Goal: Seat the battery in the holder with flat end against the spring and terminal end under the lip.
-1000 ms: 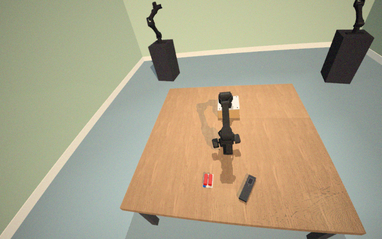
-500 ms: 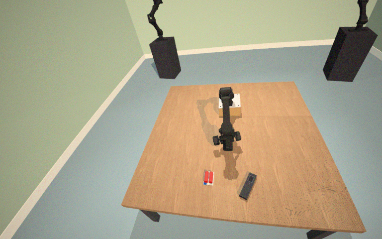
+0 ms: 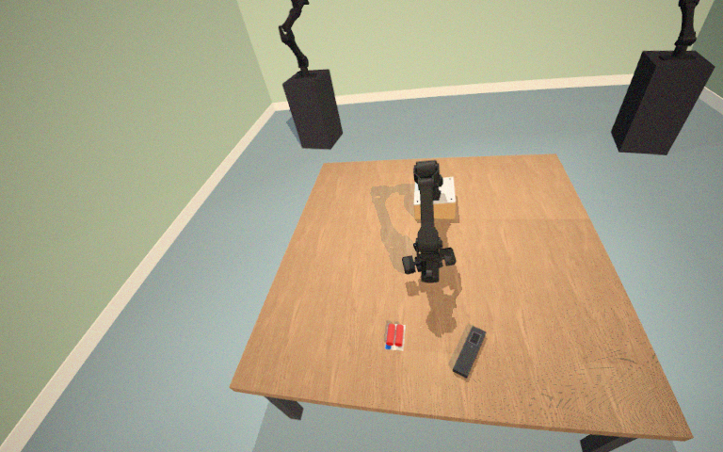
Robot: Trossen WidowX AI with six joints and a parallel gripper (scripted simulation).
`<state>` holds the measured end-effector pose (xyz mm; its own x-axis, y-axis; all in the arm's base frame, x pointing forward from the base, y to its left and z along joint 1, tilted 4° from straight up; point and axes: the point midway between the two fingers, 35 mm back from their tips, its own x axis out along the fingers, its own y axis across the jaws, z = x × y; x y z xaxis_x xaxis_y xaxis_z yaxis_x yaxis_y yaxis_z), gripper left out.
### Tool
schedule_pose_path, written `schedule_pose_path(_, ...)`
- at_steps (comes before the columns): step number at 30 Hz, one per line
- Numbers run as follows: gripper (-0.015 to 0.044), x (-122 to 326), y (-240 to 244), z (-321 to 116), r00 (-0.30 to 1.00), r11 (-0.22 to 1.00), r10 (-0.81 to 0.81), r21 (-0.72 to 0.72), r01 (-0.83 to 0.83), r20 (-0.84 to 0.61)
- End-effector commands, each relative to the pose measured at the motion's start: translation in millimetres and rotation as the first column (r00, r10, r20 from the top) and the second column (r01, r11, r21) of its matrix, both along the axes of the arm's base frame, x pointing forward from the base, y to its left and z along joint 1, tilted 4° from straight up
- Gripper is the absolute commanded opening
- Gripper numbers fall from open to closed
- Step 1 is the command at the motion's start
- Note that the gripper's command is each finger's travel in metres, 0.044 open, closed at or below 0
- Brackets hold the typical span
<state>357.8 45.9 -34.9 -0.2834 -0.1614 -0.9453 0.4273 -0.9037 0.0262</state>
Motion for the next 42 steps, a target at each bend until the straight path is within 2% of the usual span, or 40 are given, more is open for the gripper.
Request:
schedule_pose_path(1, 0.0085, 6.3, 2.4, -1.6, 0.999, 1.0, 0.003, 0.021, -0.004, 0.041)
schedule_pose_path(42, 0.0085, -0.9, -1.0, -4.5, 0.982, 0.995, 0.01, 0.097, -0.029, 0.19)
